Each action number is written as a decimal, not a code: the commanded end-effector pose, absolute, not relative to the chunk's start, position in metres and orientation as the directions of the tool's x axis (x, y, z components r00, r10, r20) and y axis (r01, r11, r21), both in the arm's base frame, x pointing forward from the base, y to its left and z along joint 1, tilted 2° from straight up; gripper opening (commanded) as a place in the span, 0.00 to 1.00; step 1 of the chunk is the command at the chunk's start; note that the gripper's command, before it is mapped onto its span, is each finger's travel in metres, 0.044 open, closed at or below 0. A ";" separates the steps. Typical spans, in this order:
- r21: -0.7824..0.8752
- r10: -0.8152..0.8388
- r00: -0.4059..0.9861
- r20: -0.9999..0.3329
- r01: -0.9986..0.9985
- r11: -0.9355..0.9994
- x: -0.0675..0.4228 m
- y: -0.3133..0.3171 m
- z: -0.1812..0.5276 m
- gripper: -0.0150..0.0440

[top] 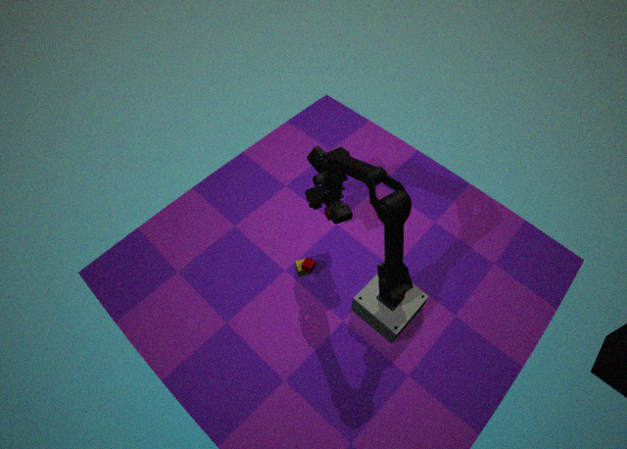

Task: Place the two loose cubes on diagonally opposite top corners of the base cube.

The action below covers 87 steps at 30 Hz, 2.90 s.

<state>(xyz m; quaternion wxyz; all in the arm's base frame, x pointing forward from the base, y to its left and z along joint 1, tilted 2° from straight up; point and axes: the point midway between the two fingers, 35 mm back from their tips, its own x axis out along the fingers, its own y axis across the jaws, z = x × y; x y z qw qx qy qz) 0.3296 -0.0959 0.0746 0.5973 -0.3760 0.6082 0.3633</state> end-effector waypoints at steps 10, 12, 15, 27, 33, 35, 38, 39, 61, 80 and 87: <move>-0.009 -0.018 -0.004 -1.000 -0.776 0.630 0.335 -0.052 0.072 0.43; -0.009 -0.018 -0.004 -1.000 -0.756 0.655 0.335 -0.045 0.072 0.43; -0.009 -0.017 -0.004 -1.000 -0.724 0.690 0.336 -0.036 0.072 0.43; -0.008 -0.013 -0.004 -1.000 -0.580 0.814 0.334 0.004 0.070 0.43; -0.007 -0.011 -0.004 -1.000 -0.500 0.866 0.332 0.023 0.069 0.43; -0.007 -0.010 -0.005 -1.000 -0.472 0.881 0.331 0.029 0.069 0.43; -0.006 -0.009 -0.005 -1.000 -0.430 0.903 0.329 0.039 0.069 0.43; -0.006 -0.009 -0.005 -1.000 -0.415 0.910 0.328 0.042 0.069 0.43; -0.004 -0.005 -0.007 -1.000 -0.210 0.978 0.316 0.083 0.056 0.43; -0.004 -0.005 -0.008 -1.000 -0.205 0.979 0.315 0.082 0.036 0.43; -0.004 -0.005 -0.008 -1.000 -0.208 0.978 0.316 0.082 0.019 0.43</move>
